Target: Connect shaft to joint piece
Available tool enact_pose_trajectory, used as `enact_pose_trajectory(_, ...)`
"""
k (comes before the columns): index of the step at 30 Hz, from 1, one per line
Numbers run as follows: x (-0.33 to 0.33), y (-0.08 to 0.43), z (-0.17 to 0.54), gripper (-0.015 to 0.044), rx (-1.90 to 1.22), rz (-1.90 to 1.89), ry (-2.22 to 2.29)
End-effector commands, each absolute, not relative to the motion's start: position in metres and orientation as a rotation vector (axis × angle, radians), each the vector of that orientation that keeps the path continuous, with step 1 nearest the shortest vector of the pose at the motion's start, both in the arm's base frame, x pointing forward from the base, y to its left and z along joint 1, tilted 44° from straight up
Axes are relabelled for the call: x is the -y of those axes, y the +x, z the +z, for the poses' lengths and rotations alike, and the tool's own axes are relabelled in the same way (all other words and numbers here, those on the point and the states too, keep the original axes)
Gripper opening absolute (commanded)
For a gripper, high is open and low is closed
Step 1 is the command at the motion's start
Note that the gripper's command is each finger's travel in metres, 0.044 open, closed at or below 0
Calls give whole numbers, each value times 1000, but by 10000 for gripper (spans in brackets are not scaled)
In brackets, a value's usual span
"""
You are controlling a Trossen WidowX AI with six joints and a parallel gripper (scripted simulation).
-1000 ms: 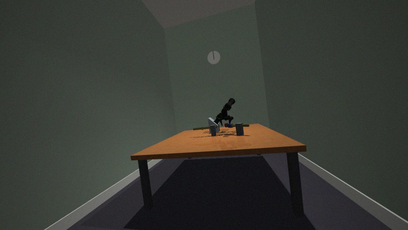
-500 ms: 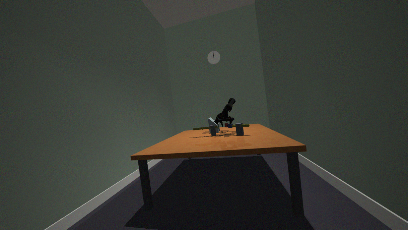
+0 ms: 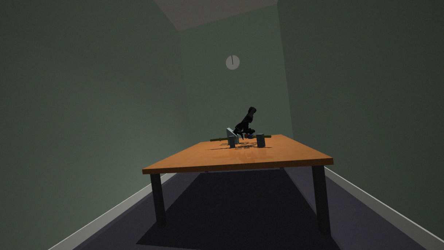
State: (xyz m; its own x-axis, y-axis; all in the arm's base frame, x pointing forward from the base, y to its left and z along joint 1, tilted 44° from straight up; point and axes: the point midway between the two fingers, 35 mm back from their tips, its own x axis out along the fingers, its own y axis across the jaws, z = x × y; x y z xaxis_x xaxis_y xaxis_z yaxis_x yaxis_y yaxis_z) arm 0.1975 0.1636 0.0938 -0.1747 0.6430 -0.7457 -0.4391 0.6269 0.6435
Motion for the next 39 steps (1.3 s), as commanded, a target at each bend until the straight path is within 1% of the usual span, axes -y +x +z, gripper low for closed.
enact_pose_trajectory(1,-165,197,94,309,-1457,971,189)
enact_pose_trajectory(6,-165,197,94,182,-1457,971,189)
enact_pose_trajectory(39,-165,197,94,182,-1457,971,189)
